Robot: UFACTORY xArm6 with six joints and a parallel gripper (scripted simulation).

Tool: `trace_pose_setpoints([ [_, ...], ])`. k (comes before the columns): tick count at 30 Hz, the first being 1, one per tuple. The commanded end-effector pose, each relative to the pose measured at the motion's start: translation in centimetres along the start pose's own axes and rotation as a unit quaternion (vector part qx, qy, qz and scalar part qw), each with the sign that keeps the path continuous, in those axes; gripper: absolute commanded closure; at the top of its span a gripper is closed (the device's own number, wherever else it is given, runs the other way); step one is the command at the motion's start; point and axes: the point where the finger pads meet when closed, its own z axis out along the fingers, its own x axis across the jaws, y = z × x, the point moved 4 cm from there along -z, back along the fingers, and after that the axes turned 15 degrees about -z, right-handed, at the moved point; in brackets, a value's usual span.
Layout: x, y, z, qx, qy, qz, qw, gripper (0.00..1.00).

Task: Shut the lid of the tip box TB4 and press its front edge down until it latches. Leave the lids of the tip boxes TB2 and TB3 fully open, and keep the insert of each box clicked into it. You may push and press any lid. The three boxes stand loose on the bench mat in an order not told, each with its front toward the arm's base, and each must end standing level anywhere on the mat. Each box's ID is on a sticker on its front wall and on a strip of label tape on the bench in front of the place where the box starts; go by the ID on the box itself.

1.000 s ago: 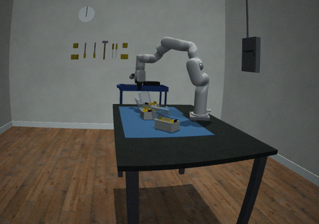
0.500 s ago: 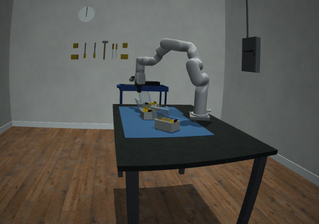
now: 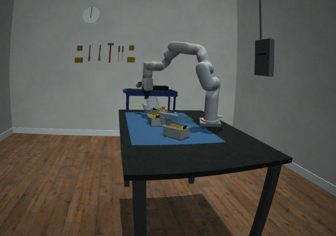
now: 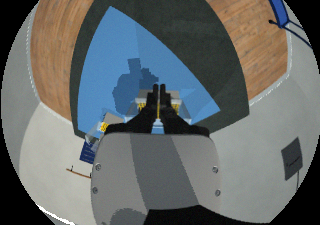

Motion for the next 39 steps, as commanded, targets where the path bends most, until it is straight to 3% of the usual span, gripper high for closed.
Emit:
trace_pose_setpoints([
  [1, 0.0, -0.1, -0.2, 0.002, 0.000, 0.000, 1.000, 1.00],
  [39, -1.0, 3.8, -0.7, 0.002, 0.000, 0.000, 1.000, 1.00],
])
